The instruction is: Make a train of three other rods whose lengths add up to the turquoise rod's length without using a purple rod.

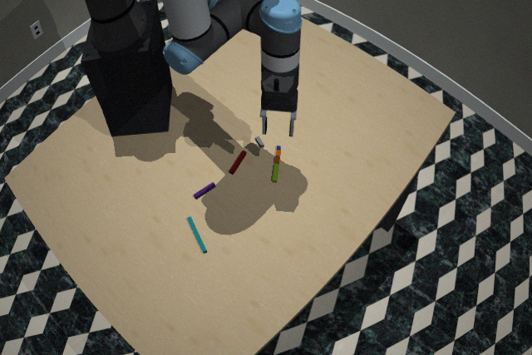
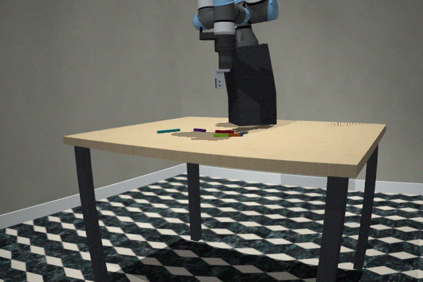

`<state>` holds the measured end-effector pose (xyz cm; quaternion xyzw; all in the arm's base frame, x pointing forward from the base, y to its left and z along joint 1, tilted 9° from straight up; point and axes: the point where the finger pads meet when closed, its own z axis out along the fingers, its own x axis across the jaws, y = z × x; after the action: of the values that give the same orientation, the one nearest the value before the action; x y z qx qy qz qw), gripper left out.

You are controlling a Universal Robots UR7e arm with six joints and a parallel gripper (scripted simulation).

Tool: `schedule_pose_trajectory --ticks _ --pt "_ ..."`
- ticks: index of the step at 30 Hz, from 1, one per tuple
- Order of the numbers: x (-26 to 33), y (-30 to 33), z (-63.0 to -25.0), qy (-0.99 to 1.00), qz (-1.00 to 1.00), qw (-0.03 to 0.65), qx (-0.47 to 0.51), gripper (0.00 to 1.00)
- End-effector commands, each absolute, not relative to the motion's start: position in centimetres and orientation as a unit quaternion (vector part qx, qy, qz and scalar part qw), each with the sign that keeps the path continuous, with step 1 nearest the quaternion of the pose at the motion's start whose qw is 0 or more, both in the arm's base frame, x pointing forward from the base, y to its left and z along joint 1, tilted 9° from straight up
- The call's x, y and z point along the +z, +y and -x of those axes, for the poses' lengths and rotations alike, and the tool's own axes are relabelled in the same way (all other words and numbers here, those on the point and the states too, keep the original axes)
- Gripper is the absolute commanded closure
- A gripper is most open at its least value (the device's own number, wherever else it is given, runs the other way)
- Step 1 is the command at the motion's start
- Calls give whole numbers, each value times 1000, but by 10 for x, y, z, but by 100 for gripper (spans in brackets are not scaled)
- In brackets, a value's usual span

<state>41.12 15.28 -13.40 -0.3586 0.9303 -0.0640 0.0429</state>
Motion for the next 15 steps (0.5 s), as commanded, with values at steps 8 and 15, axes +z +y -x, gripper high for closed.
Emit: schedule_pose_trajectory --ticks 8,15 --pt "-121 153 -408 931 358 40 -64 0" --pt "-122 153 -407 931 358 40 -64 0"
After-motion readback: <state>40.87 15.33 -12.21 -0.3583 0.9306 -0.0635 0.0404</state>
